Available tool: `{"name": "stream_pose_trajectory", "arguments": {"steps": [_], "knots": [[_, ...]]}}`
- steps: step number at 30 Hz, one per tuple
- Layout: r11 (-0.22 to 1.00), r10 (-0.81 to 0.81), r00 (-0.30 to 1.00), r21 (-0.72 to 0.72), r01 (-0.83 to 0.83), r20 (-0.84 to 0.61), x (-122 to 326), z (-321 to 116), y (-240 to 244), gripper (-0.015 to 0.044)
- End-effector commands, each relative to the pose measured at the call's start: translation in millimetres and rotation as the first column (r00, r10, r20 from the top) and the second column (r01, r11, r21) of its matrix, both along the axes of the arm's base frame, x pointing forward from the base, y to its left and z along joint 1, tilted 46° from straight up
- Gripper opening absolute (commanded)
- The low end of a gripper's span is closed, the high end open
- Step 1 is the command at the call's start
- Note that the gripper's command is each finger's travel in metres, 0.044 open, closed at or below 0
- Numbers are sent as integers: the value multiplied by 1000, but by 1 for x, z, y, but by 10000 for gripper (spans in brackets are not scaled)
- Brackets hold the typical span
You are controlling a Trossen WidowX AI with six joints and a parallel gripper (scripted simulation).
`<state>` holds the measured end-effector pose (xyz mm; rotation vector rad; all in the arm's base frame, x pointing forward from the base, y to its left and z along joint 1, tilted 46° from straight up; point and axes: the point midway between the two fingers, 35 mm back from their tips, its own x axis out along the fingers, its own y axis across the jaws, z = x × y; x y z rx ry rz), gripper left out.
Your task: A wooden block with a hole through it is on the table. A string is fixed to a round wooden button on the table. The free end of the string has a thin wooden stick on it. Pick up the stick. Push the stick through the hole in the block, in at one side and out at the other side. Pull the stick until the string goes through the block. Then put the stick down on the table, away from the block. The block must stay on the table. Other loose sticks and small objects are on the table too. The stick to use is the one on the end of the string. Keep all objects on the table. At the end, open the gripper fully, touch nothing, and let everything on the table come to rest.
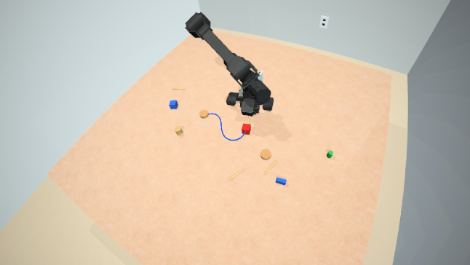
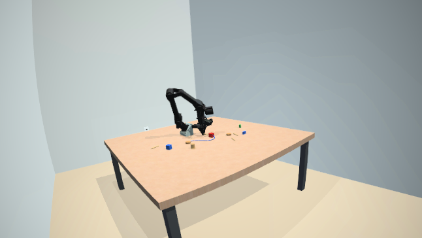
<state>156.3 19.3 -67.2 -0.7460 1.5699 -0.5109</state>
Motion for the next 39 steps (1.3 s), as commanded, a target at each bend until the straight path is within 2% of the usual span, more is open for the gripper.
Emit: {"name": "stream_pose_trajectory", "arguments": {"steps": [1, 39], "knots": [[1000, -2, 1000, 1, 2, -1, -6, 2, 0, 0], [1000, -20, 1000, -14, 20, 20, -41, 6, 4, 0]]}}
